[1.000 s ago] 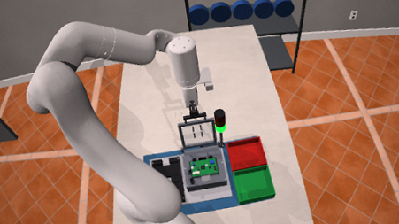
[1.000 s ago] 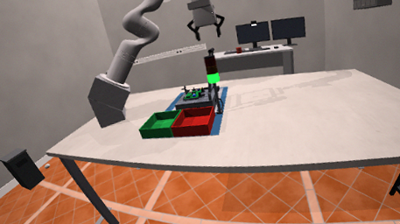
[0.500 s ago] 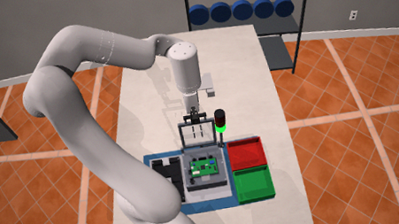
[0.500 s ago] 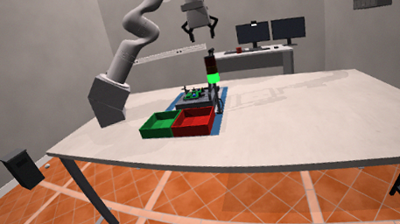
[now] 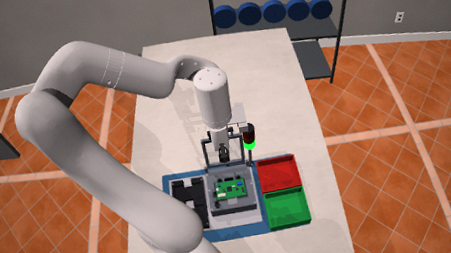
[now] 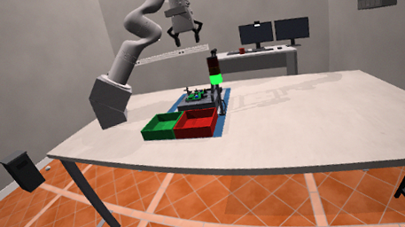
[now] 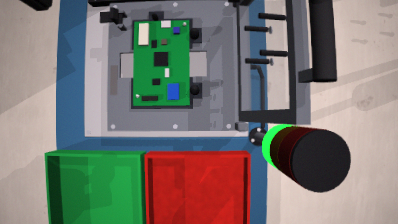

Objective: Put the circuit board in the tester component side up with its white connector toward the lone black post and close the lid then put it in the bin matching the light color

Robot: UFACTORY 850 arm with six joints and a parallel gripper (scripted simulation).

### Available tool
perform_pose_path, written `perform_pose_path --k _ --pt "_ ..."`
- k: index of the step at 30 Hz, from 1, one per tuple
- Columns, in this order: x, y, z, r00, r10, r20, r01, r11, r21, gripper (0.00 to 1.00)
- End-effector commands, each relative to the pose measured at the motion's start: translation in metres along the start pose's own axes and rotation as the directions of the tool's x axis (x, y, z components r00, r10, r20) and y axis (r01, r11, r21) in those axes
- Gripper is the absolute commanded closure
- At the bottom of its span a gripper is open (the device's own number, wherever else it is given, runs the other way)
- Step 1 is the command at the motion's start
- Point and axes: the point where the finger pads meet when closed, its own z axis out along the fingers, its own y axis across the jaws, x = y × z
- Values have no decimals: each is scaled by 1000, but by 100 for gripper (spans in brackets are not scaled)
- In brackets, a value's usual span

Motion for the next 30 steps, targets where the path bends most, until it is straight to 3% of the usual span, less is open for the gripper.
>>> perform_pose_path --k 1,18,23,30 --pt "0 10 -2 1000 -2 -1 2 1000 2 0" --pt "0 21 4 1000 -2 -1 2 1000 2 0" --pt "0 21 21 1000 -2 -1 2 1000 2 0" --pt "0 20 60 1000 -2 -1 2 1000 2 0"
